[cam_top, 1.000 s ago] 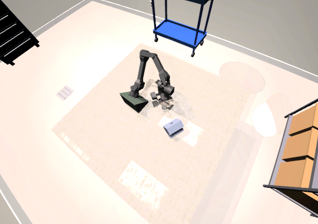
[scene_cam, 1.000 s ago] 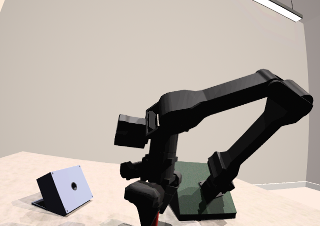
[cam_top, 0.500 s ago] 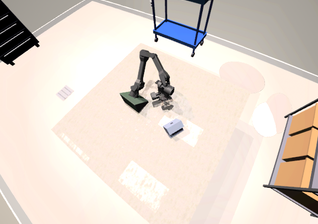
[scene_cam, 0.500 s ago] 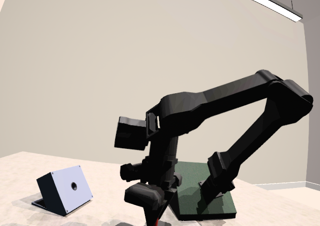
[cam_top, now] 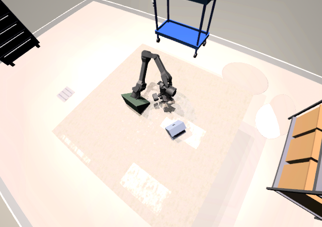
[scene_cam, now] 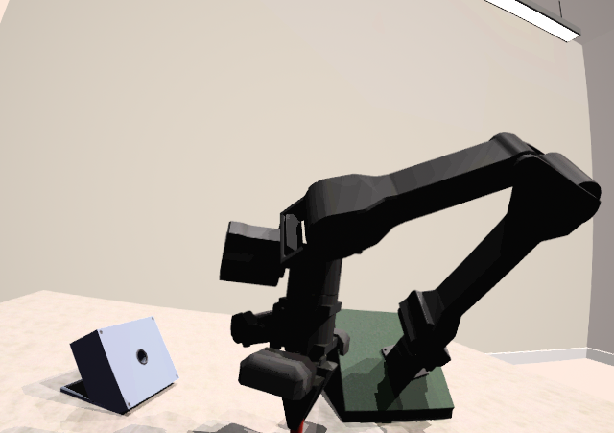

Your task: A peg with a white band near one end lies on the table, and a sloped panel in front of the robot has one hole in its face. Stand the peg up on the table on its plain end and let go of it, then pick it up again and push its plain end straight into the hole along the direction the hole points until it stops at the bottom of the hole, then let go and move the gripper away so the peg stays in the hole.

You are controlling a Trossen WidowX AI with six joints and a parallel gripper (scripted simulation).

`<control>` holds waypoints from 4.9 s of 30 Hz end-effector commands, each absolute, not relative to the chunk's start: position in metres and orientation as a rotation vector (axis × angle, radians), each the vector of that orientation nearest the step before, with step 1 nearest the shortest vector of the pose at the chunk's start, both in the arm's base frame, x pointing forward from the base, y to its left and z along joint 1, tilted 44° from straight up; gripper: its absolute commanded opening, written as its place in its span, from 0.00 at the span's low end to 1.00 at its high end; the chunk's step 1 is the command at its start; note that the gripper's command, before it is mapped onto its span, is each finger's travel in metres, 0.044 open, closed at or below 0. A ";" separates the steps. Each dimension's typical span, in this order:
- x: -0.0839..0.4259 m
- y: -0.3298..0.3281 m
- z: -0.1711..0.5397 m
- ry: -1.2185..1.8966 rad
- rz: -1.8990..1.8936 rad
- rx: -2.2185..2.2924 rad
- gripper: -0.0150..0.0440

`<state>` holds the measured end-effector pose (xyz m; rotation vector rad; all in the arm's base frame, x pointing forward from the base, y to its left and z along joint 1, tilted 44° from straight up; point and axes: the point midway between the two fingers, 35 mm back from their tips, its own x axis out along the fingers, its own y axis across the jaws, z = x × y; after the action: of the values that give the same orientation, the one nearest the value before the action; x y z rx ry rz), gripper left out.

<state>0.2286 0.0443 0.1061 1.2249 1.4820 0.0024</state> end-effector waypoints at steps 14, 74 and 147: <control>0.223 0.007 0.142 1.484 -0.003 1.220 0.25; 0.240 -0.037 0.111 1.232 -0.265 1.222 0.25; 0.271 -0.078 0.087 0.692 -0.498 1.355 0.25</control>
<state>0.2708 -0.0774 0.0877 1.3473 0.7087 -0.4913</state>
